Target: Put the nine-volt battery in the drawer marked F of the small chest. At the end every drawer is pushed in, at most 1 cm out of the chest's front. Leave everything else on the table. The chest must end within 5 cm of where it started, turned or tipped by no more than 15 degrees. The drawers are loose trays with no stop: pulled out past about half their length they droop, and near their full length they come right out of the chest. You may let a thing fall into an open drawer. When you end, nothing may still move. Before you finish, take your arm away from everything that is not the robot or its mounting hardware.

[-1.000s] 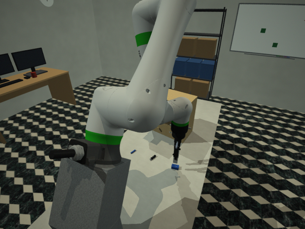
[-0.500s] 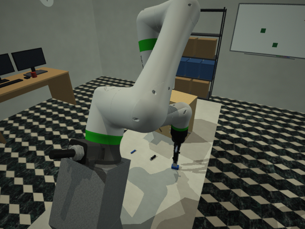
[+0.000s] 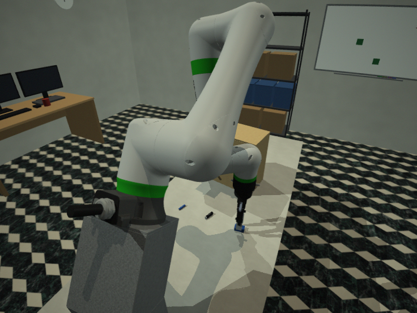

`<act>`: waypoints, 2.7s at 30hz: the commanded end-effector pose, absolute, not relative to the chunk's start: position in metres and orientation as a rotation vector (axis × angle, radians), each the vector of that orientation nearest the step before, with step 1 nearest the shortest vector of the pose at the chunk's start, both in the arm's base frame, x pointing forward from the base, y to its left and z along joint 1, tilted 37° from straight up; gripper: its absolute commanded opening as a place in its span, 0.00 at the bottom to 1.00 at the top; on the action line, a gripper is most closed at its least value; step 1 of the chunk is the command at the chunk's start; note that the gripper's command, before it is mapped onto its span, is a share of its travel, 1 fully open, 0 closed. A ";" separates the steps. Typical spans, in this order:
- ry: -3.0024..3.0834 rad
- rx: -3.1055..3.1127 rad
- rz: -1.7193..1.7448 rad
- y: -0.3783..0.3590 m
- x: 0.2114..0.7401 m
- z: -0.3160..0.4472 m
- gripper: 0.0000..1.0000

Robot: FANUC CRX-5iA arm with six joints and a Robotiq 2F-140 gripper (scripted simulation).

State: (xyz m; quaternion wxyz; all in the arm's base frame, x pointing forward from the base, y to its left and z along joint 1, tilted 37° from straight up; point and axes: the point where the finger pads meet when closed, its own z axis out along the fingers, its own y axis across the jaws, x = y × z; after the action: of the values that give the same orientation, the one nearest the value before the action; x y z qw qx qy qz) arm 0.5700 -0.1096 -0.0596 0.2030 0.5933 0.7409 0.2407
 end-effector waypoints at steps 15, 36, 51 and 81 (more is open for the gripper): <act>2.066 1.655 0.671 -0.110 0.570 -0.060 0.26; 2.066 1.655 0.671 -0.107 0.585 -0.079 0.26; 2.066 1.655 0.671 -0.107 0.585 -0.079 0.26; 2.066 1.655 0.671 -0.107 0.583 -0.078 0.14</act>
State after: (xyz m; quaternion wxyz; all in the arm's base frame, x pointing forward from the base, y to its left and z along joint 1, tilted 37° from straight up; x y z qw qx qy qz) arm 0.5845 -0.1067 -0.0792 0.2037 0.5932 0.7407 0.2407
